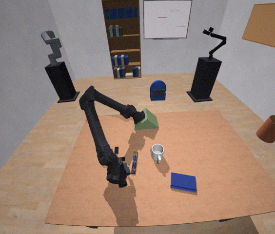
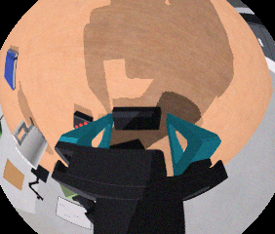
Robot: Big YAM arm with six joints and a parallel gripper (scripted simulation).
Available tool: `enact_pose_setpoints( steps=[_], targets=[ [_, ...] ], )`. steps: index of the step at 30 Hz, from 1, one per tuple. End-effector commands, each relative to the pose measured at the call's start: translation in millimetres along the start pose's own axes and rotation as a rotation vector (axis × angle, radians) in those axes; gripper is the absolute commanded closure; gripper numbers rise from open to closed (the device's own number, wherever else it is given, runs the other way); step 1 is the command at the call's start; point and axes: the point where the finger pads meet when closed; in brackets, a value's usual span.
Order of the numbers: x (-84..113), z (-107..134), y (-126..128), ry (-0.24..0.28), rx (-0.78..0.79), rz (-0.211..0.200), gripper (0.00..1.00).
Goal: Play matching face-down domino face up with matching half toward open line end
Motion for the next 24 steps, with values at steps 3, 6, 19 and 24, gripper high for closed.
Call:
enact_pose_setpoints(
  steps=[3, 6, 19, 24],
  targets=[
    [6.5, -7.6, 13.6, -0.02, 0.023, -0.003, 0.27],
    [7.2, -9.0, 17.2, -0.023, 0.029, -0.003, 0.27],
    [6.6, -7.3, 13.4, -0.02, 0.022, -0.003, 0.27],
    [7.9, -9.4, 19.4, -0.024, 0.032, -0.004, 0.27]
  ],
)
Point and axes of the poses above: the point where the finger pads meet when closed, its own x axis back along the fingers, its own y axis across the jaws, z = x × y, and after that the axes turned 11 degrees about -x, right-handed
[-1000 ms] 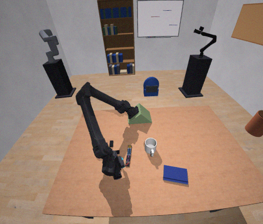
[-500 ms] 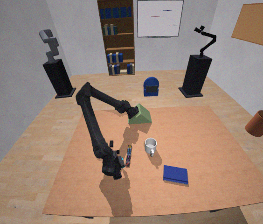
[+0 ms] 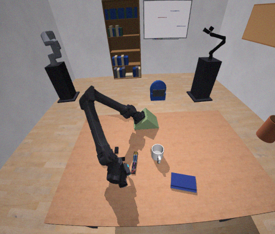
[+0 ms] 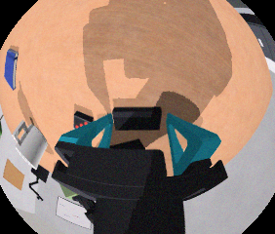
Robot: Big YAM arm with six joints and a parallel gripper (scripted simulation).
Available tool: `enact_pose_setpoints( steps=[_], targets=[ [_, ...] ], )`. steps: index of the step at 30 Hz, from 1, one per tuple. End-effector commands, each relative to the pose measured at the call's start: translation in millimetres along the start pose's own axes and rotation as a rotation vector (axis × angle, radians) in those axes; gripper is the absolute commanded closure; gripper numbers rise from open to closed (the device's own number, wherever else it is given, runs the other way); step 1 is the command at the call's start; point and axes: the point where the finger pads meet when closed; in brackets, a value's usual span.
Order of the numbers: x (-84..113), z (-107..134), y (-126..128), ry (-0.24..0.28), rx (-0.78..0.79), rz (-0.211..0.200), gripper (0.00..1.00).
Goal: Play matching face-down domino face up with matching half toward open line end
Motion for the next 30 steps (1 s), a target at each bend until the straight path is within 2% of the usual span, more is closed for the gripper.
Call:
enact_pose_setpoints(
  steps=[1, 5, 6, 15, 22, 23, 30],
  targets=[
    [7.9, -9.2, 18.8, -0.024, 0.031, -0.003, 0.27],
    [7.9, -9.2, 18.8, -0.024, 0.031, -0.003, 0.27],
    [4.2, -3.2, 2.4, -0.01, 0.004, 0.001, 0.27],
    [8.7, -9.5, 19.9, -0.025, 0.032, -0.004, 0.27],
    [8.7, -9.5, 19.9, -0.025, 0.032, -0.004, 0.27],
    [4.2, -3.5, 3.8, -0.01, 0.007, 0.0, 0.48],
    [7.3, -8.1, 16.2, -0.021, 0.027, -0.003, 0.48]
  ],
)
Point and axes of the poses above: the point where the finger pads meet when closed, its own x axis back along the fingers, its own y axis across the jaws, z = x × y, and after that the axes turned 11 degrees about -x, right-handed
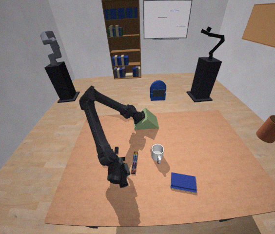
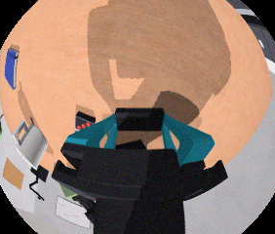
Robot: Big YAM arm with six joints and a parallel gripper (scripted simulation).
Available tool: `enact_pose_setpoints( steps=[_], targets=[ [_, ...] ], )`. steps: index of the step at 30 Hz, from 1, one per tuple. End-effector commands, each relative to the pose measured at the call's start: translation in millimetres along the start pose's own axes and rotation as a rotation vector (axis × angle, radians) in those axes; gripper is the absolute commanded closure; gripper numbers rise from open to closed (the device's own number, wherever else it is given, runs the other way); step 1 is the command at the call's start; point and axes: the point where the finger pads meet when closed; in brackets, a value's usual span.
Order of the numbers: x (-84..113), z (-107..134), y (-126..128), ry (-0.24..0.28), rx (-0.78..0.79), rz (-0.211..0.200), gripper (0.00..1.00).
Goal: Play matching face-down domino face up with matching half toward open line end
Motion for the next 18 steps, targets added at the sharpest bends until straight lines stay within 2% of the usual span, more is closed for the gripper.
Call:
enact_pose_setpoints(
  steps=[1, 9, 10, 18],
  targets=[
    [7.9, -8.3, 14.8, -0.023, 0.024, -0.002, 0.48],
    [8.3, -9.0, 16.5, -0.025, 0.027, -0.003, 0.48],
    [4.2, -3.0, 1.1, -0.01, 0.001, 0.001, 0.48],
    [7.9, -8.3, 14.6, -0.023, 0.023, -0.002, 0.48]
  ],
)
Point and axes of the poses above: the point where the finger pads meet when closed, its own x axis back along the fingers, its own y axis across the jaws, z = x × y, and after that the axes turned 11 degrees about -x, right-handed
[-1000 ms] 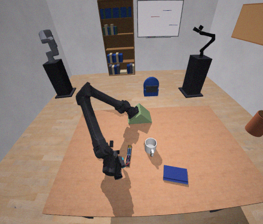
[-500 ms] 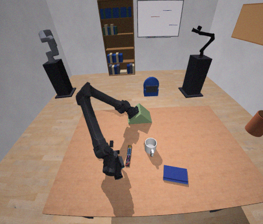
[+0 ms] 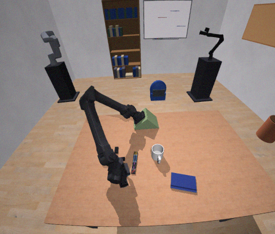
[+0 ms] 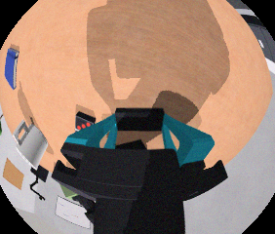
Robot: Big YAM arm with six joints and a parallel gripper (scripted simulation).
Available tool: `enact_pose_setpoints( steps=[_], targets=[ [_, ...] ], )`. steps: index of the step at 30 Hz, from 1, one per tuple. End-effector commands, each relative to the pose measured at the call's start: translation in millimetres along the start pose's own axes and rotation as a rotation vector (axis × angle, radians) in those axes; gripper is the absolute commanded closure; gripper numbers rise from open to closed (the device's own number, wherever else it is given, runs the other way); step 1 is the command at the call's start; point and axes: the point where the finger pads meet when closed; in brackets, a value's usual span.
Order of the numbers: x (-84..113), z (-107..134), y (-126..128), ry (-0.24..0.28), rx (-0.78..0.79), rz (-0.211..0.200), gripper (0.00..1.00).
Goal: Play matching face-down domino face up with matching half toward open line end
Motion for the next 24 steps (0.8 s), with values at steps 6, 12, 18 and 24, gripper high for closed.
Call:
enact_pose_setpoints(
  steps=[6, 12, 18, 24],
  targets=[
    [8.3, -8.9, 16.2, -0.025, 0.026, -0.003, 0.48],
    [5.6, -4.9, 5.9, -0.015, 0.009, 0.0, 0.48],
    [8.4, -8.8, 15.9, -0.025, 0.025, -0.002, 0.48],
    [8.4, -8.8, 15.9, -0.025, 0.025, -0.002, 0.48]
  ],
)
Point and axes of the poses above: the point where the finger pads meet when closed, its own x axis back along the fingers, its own y axis across the jaws, z = x × y, and after that the axes turned 11 degrees about -x, right-handed
